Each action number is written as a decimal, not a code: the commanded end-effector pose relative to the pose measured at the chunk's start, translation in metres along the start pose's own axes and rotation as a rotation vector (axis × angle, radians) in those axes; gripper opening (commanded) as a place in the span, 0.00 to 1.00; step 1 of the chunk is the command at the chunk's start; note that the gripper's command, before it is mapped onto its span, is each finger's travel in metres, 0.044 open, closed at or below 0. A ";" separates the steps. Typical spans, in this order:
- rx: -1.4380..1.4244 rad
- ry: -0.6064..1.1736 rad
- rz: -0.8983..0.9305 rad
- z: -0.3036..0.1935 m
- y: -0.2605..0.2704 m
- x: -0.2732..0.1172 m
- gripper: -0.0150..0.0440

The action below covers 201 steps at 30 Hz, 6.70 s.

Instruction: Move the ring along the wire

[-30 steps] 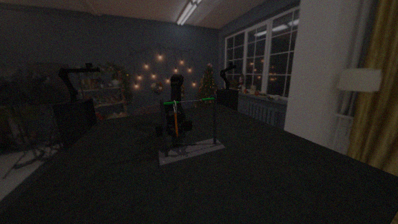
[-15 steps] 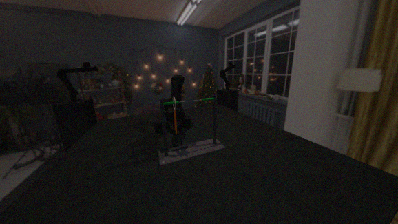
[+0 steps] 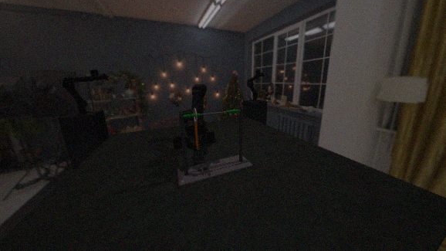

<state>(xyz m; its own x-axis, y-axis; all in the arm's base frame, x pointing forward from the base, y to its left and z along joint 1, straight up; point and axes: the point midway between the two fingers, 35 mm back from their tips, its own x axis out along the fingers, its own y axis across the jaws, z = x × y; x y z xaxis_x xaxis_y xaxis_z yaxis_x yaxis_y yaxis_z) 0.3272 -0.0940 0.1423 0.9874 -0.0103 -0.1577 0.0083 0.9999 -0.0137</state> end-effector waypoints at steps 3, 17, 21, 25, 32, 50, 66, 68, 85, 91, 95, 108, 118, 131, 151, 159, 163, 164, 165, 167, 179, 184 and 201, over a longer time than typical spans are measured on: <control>-0.005 -0.003 0.005 0.001 0.001 0.000 0.00; -0.005 -0.003 0.005 0.001 0.001 0.000 0.00; -0.003 -0.001 0.007 0.001 0.004 0.000 0.00; -0.002 0.001 0.009 0.002 0.008 0.000 0.00; 0.000 0.005 0.014 0.002 0.015 0.000 0.00; -0.002 0.096 0.028 0.002 0.032 -0.011 0.00; -0.032 0.098 0.062 0.002 0.044 -0.011 0.00; -0.036 0.098 0.066 0.002 0.045 -0.011 0.00; -0.030 0.099 0.073 0.001 0.063 -0.012 0.00; -0.008 0.098 0.059 0.000 0.071 -0.012 0.00; 0.011 0.098 0.047 0.001 0.077 -0.012 0.00; 0.056 0.095 0.021 0.002 0.095 -0.011 0.00; 0.058 0.095 0.027 0.002 0.106 -0.011 0.00; 0.033 0.094 0.056 0.003 0.116 -0.010 0.00; 0.010 0.094 0.087 0.003 0.134 -0.010 0.00; 0.009 0.094 0.092 0.004 0.142 -0.010 0.00; 0.009 0.093 0.094 0.004 0.146 -0.010 0.00; 0.009 0.093 0.094 0.004 0.147 -0.010 0.00; 0.009 0.093 0.095 0.004 0.148 -0.010 0.00; 0.009 0.093 0.096 0.004 0.150 -0.010 0.00; 0.011 0.093 0.099 0.002 0.158 -0.009 0.00; 0.011 0.093 0.099 -0.004 0.159 -0.008 0.00; 0.011 0.093 0.099 -0.016 0.159 -0.006 0.00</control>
<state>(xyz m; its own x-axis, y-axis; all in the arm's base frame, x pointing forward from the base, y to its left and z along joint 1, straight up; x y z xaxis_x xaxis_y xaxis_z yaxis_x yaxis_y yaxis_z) 0.3194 0.0652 0.1261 0.9641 0.0934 -0.2485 -0.0925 0.9956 0.0153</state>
